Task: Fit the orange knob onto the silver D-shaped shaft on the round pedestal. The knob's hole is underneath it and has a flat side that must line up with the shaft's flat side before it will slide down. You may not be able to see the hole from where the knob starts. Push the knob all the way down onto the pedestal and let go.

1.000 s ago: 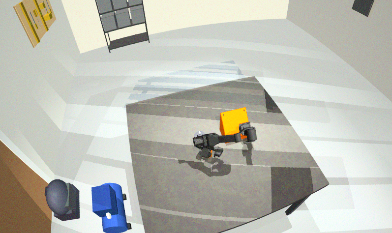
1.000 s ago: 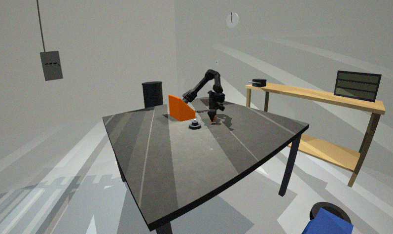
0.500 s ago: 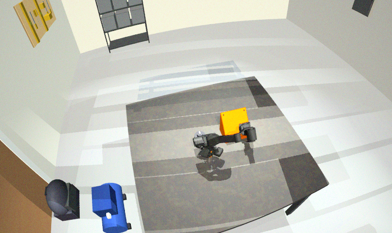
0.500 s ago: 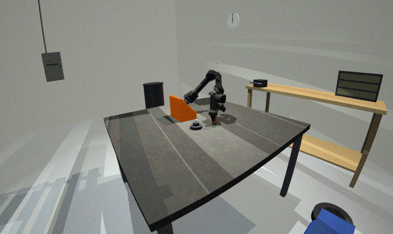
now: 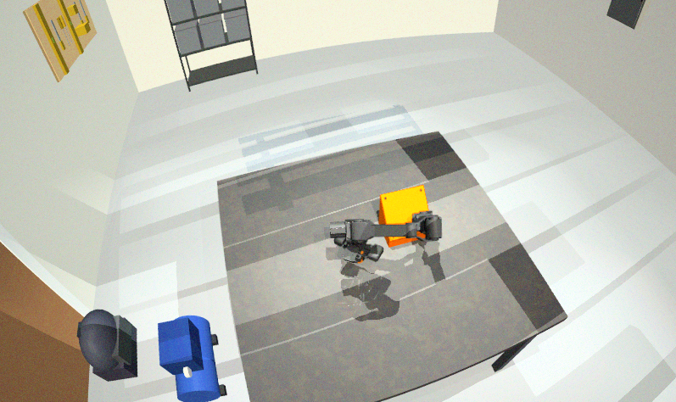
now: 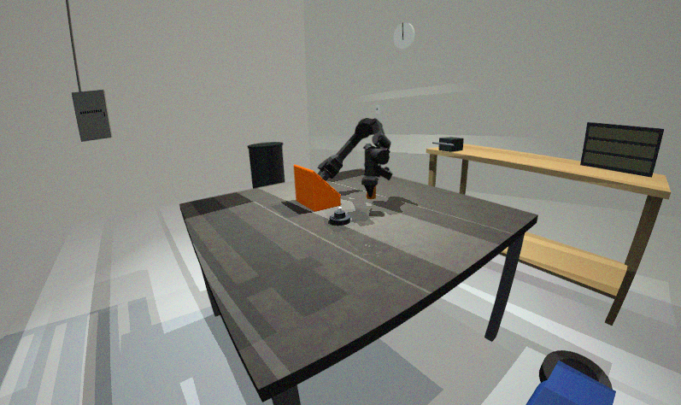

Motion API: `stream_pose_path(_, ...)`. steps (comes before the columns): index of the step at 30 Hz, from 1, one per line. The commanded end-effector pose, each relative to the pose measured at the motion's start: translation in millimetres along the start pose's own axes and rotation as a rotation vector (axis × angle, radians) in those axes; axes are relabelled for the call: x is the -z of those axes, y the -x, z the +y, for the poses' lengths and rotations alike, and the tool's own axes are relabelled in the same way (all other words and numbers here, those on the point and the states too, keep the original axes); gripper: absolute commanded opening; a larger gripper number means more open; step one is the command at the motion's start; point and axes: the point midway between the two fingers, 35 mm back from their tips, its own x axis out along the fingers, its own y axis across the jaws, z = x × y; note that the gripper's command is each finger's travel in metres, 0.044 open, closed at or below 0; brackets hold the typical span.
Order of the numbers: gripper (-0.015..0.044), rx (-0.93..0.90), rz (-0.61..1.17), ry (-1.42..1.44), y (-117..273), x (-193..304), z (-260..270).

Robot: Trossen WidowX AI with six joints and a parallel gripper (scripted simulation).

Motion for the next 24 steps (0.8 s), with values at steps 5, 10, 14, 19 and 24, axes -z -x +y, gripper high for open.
stream_pose_path(5, 0.0000, 0.003, -0.003, 0.005, 53, 2, 2)
stream_pose_path(10, 0.0000, -0.002, -0.006, 0.005, 75, 4, 7)
stream_pose_path(14, 0.0000, 0.000, -0.006, 0.005, 75, 4, 7)
stream_pose_path(19, 0.0000, 0.050, -0.006, 0.002, 77, 4, 9)
stream_pose_path(24, 0.0000, 0.130, -0.005, 0.000, 83, 5, 14)
